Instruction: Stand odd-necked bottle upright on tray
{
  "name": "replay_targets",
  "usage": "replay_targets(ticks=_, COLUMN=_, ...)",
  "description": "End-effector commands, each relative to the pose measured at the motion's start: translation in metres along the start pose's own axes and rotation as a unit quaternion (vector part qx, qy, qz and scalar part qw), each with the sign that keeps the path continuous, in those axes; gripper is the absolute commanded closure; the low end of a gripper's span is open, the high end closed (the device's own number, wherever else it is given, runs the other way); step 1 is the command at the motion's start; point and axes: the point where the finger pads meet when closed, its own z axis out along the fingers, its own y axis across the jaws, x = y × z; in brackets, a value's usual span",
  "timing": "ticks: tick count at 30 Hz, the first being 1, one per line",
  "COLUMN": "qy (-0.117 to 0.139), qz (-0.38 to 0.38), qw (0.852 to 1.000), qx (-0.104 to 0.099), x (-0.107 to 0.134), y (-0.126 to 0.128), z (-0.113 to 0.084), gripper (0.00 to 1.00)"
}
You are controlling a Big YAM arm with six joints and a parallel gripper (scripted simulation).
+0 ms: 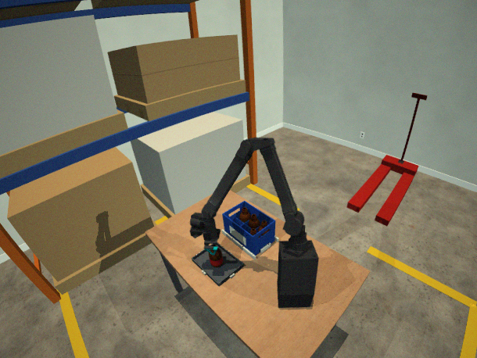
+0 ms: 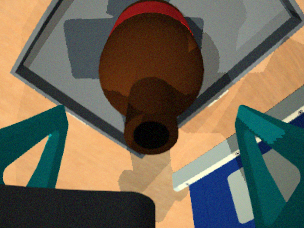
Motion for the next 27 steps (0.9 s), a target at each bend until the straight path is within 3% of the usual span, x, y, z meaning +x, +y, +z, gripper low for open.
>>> replay_targets(ticks=1, qy=-0.016, qz=0.004, qw=1.0, qx=0.003, x=-0.0137, y=-0.009, z=-0.0025, gripper=0.0)
replay_targets(ticks=27, qy=-0.016, qz=0.004, qw=1.0, qx=0.003, x=-0.0137, y=-0.009, z=-0.0025, gripper=0.0)
